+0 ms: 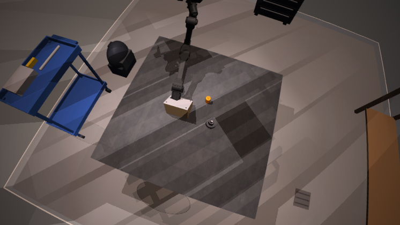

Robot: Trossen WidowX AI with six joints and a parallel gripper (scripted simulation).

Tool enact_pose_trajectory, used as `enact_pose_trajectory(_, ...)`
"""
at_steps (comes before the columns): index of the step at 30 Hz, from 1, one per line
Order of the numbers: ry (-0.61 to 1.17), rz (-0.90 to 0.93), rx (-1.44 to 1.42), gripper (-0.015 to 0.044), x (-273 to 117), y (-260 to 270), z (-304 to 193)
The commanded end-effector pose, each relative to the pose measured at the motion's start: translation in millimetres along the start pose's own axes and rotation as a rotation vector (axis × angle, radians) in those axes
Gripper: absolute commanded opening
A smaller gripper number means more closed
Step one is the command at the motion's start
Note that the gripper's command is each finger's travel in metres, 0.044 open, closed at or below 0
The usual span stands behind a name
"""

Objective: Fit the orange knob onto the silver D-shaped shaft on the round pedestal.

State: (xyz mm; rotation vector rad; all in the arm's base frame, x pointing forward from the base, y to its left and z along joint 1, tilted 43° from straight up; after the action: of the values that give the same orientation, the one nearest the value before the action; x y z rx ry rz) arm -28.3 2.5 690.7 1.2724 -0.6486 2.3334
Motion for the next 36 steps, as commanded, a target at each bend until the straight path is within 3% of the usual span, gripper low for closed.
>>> enact_pose_trajectory(1,0.0,0.0,0.0,0.0426,0,0,0)
enact_pose_trajectory(6,-0.078,0.02,0.032,0.044,-6,8,15)
enact_pose_trajectory(22,-0.656,0.227,0.402,0.044,-81,41,116)
enact_pose_trajectory(36,-1.136,0.527,0.719,0.044,-187,41,181)
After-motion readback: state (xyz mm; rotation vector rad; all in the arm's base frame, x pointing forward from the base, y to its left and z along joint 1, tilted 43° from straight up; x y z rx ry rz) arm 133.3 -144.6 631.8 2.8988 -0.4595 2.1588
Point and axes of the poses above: the point midway between the two fingers, 35 mm back from their tips, its own x axis out along the fingers, its own y axis across the jaws, z = x × y, the point moved 9 cm from there along -x, back along the fingers, and after that the axes turned 2 degrees about -x, right-handed, at the moved point
